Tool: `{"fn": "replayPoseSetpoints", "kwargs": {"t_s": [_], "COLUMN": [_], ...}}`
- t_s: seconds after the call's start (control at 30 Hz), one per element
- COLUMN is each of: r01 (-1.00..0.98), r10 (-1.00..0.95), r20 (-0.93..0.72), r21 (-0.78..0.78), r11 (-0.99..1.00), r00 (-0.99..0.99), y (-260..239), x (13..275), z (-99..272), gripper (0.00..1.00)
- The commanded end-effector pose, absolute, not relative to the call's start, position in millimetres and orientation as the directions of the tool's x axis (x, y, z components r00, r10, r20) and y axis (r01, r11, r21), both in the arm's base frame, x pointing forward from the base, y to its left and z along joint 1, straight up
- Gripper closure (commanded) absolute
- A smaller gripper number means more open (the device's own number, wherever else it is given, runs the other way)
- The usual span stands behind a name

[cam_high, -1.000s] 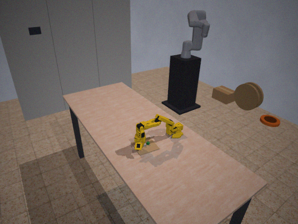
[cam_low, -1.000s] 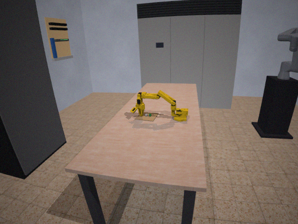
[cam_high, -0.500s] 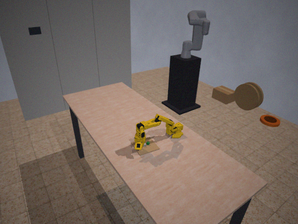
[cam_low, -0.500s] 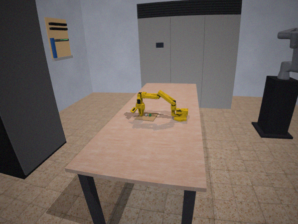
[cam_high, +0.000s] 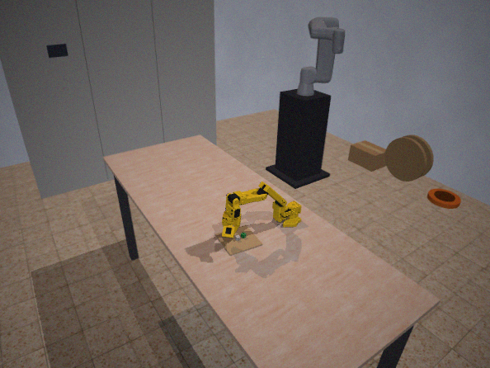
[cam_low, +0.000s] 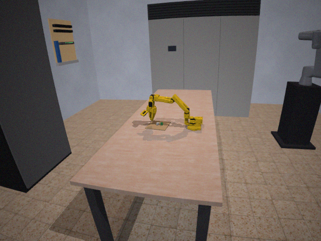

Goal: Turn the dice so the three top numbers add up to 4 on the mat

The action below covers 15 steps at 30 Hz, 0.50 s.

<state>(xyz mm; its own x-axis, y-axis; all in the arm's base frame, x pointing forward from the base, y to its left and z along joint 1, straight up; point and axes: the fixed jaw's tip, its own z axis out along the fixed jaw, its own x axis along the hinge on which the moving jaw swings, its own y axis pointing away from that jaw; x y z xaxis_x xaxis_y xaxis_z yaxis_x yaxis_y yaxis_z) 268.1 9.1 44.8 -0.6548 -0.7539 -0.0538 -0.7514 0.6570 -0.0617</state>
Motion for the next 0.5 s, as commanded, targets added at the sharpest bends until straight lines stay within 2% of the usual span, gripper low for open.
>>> {"fn": "replayPoseSetpoints", "kwargs": {"t_s": [0.0, 0.47], "r01": [-0.745, -0.744], "r10": [-0.755, -0.754], "r20": [-0.112, -0.110], "r21": [-0.125, -0.122], "r11": [0.656, 0.657], "r00": [-0.646, -0.648], "y": [9.9, 9.5], "x": [272.0, 270.5], "z": [68.4, 69.2], "gripper": [1.00, 1.00]}}
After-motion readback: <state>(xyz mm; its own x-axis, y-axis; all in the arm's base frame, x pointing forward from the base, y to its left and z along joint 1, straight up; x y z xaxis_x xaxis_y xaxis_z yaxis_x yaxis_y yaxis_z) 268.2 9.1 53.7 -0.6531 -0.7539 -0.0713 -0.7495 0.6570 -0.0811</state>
